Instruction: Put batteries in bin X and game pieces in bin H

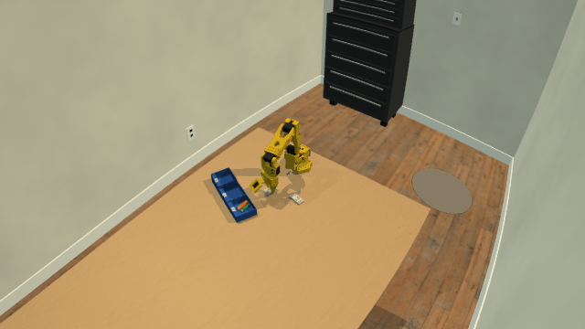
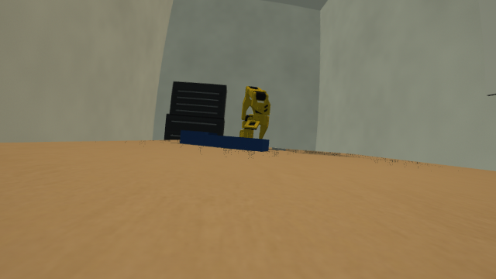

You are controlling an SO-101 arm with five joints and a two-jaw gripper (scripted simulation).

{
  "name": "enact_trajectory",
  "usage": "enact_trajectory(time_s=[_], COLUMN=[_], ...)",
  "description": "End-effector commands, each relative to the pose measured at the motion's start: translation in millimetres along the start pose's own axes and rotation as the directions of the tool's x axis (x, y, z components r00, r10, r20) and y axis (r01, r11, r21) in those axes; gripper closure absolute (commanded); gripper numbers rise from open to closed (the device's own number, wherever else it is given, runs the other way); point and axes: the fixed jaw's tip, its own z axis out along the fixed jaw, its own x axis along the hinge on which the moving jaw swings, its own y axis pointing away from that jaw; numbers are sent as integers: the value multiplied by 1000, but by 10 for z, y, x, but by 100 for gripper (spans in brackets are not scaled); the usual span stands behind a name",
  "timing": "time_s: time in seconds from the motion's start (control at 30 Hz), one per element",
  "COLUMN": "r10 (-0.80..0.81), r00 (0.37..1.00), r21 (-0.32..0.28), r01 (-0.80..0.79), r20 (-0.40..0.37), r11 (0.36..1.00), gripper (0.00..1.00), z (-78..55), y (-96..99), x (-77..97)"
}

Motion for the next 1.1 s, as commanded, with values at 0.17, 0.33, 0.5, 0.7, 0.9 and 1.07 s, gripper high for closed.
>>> enact_trajectory(time_s=[0.17,0.33,0.5,0.7,0.9,1.07], r10=[-2,-2,-2,3,17,24], r00=[998,998,998,998,997,996], r21=[-35,-35,-35,-38,-45,-48], r01=[4,4,4,-1,-13,-20], r20=[57,57,57,63,79,89], r11=[999,999,999,999,999,999], gripper=[100,100,100,100,100,100], z=[-312,-338,-339,-356,-400,-426], y=[17,12,11,-23,-122,-186], x=[-53,-49,-49,-93,-202,-264])
